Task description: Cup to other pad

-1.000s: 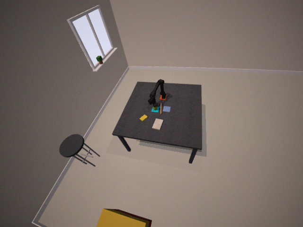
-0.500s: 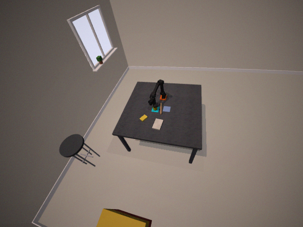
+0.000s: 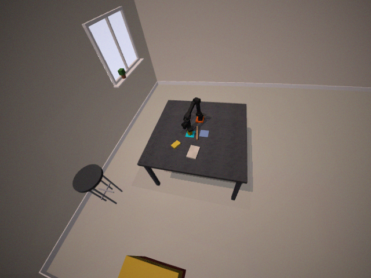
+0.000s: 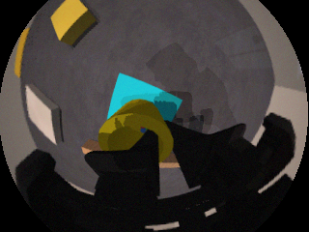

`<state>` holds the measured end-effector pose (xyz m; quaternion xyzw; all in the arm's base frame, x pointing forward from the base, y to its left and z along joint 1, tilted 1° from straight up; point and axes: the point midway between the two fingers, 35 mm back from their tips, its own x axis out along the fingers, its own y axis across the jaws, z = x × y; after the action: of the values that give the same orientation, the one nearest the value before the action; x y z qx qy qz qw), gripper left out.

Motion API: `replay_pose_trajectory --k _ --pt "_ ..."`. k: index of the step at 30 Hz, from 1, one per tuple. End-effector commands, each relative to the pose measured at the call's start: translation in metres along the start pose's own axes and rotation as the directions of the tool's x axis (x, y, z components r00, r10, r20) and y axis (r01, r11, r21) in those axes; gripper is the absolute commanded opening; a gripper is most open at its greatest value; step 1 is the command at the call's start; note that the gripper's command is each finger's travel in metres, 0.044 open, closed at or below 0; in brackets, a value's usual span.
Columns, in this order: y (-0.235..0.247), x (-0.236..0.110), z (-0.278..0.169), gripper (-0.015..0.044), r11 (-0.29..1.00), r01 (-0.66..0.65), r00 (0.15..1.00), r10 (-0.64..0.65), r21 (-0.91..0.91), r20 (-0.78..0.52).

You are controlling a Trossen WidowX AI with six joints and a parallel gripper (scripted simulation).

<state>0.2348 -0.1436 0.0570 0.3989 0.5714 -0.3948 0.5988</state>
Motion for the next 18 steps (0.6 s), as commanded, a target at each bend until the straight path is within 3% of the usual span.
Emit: replay_pose_trajectory --k 1,4,18 --pt "0.0001 -0.0005 0.0002 0.0079 1.0 -0.001 1.0 0.001 0.0 0.001" --pt "0.0001 -0.0005 0.0002 0.0147 1.0 -0.001 1.0 0.001 0.0 0.001" --pt "0.0005 -0.0101 0.0007 0.0147 1.0 0.0 1.0 0.0 -0.001 0.0"
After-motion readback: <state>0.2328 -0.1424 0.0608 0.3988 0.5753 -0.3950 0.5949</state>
